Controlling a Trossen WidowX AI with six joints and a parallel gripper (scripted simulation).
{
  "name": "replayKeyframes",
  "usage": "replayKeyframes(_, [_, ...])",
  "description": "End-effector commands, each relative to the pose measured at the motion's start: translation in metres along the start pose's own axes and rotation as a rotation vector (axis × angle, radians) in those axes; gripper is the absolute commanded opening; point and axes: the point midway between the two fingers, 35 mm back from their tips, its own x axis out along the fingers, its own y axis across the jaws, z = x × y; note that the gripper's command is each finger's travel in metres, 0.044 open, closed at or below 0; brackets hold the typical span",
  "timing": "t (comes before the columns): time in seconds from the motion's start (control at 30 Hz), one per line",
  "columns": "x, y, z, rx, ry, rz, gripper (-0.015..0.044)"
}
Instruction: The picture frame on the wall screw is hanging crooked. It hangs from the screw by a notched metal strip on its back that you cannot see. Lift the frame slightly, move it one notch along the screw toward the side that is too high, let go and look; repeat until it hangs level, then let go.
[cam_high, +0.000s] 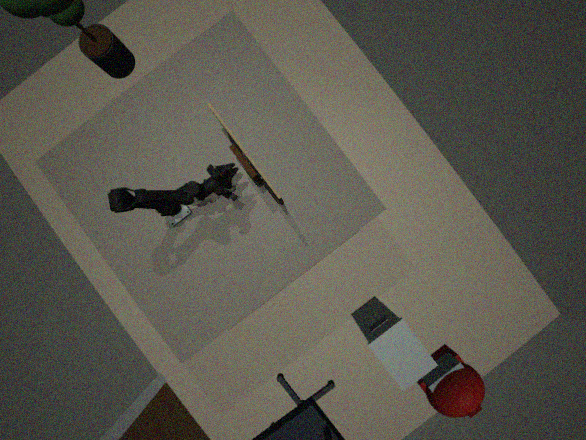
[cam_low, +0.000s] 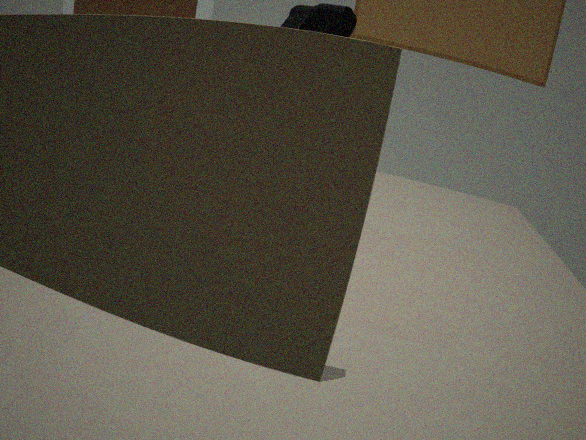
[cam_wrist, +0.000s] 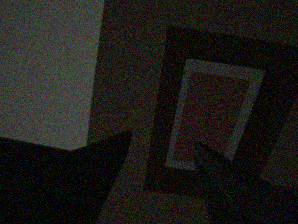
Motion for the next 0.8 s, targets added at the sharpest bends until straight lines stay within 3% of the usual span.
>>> replayKeyframes(0.0, [0.005,0.002,0.001,0.001,-0.004,0.004,0.026])
replayKeyframes(0.77, [0.038,0.002,0.001,0.001,-0.004,0.007,0.026])
